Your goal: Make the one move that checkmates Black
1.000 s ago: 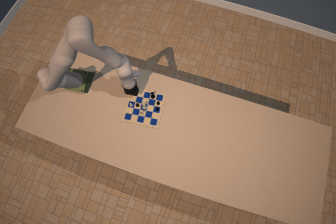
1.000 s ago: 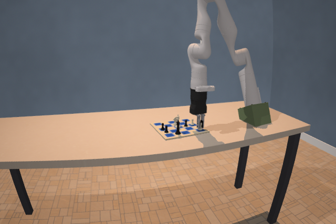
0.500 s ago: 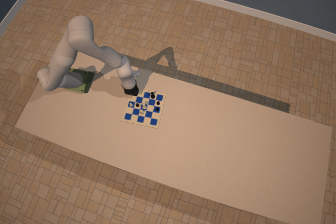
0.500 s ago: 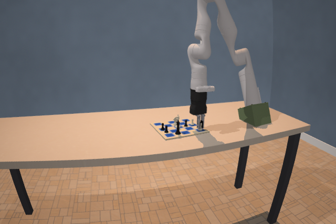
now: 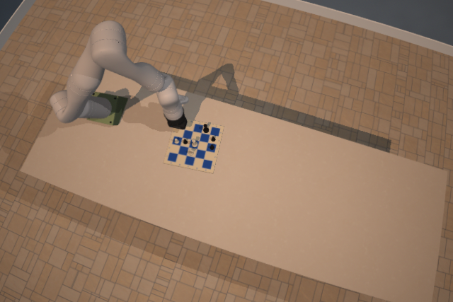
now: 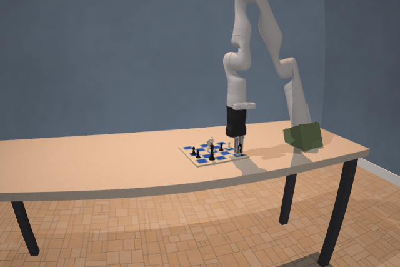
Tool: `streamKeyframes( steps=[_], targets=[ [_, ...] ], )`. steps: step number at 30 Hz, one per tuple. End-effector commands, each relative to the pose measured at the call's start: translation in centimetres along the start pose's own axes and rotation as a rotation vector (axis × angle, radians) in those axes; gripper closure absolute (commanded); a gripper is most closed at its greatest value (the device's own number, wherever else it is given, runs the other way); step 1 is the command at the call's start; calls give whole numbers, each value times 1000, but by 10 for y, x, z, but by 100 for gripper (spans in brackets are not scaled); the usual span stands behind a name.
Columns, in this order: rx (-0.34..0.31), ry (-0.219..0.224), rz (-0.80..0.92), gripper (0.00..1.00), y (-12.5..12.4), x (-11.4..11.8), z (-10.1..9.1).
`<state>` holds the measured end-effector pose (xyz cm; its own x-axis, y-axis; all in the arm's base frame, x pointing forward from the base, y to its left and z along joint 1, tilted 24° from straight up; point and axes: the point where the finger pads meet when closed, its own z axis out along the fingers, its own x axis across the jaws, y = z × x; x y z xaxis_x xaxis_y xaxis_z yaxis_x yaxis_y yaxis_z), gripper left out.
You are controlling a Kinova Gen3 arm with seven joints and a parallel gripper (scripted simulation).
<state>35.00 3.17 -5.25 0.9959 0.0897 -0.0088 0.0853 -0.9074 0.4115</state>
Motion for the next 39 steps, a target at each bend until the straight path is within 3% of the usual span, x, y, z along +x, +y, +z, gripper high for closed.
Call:
streamKeyframes(
  steps=[1, 13, 14, 16, 17, 19, 20, 24, 25, 27, 28, 39],
  targets=[
    [1, 1, 0, 100, 0, 0, -1],
    [1, 1, 0, 100, 0, 0, -1],
    [1, 1, 0, 85, 0, 0, -1],
    [1, 1, 0, 85, 0, 0, -1],
    [1, 1, 0, 71, 0, 0, -1],
    [1, 1, 0, 71, 0, 0, -1],
    [1, 1, 0, 56, 0, 0, -1],
    [1, 1, 0, 56, 0, 0, -1],
    [1, 1, 0, 42, 0, 0, -1],
    [1, 1, 0, 42, 0, 0, -1],
    [1, 1, 0, 27, 0, 0, -1],
    [1, 1, 0, 27, 0, 0, -1]
  ],
)
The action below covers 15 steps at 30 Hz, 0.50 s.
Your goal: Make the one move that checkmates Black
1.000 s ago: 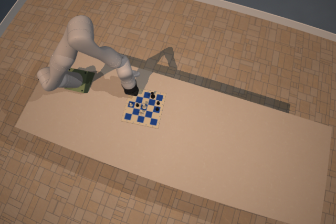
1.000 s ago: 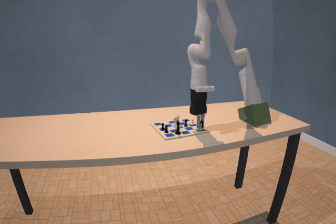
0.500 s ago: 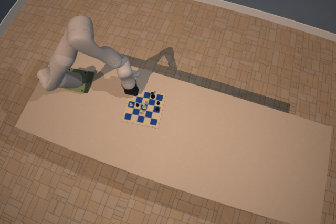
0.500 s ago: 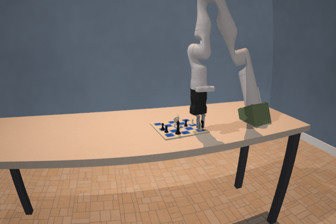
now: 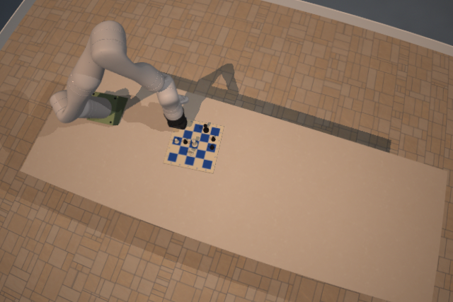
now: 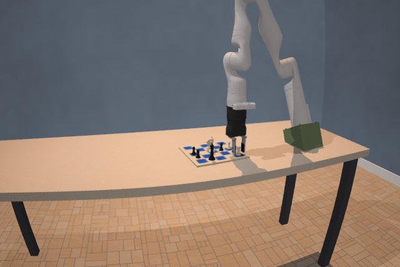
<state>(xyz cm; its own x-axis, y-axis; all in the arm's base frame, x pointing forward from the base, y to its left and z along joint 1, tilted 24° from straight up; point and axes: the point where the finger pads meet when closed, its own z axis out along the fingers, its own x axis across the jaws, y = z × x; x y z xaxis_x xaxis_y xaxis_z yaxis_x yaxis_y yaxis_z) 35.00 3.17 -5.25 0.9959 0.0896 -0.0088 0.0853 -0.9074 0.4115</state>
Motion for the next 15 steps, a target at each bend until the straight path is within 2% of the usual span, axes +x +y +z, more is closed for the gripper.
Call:
streamKeyframes(
  steps=[1, 7, 15],
  targets=[
    [1, 1, 0, 27, 0, 0, -1],
    [1, 1, 0, 27, 0, 0, -12],
    [1, 1, 0, 27, 0, 0, -52]
  ],
)
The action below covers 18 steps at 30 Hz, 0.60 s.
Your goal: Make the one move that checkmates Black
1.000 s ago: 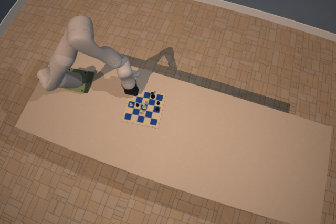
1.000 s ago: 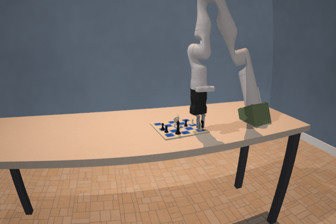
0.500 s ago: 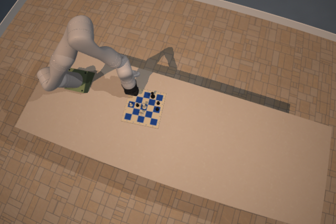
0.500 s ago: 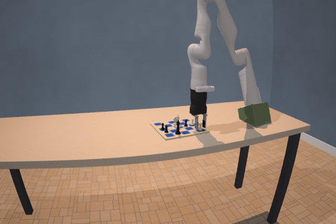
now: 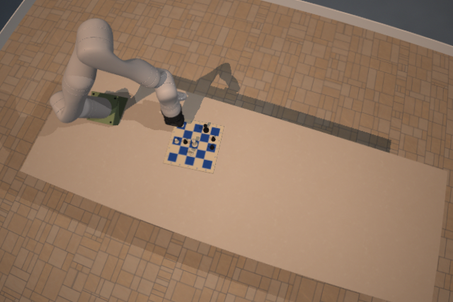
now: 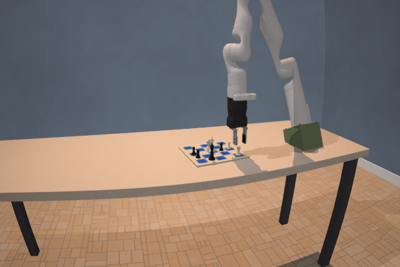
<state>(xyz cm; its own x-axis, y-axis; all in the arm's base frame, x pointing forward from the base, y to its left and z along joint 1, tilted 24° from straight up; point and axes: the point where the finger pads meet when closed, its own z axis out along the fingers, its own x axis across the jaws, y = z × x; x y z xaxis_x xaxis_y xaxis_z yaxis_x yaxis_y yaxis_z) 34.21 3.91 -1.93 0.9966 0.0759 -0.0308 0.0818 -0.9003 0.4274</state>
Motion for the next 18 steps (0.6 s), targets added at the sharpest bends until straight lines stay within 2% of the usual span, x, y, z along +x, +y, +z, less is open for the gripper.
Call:
streamKeyframes(
  steps=[1, 2, 9, 16, 17, 18],
  targets=[
    [18, 27, -3, 27, -6, 7, -19],
    [18, 27, -3, 27, -6, 7, -19],
    [18, 27, -3, 27, -6, 7, -50],
    [18, 27, -3, 27, -6, 6, -57],
    [18, 27, -3, 0, -6, 6, -57],
    [18, 27, -3, 0, -6, 6, -57]
  ],
)
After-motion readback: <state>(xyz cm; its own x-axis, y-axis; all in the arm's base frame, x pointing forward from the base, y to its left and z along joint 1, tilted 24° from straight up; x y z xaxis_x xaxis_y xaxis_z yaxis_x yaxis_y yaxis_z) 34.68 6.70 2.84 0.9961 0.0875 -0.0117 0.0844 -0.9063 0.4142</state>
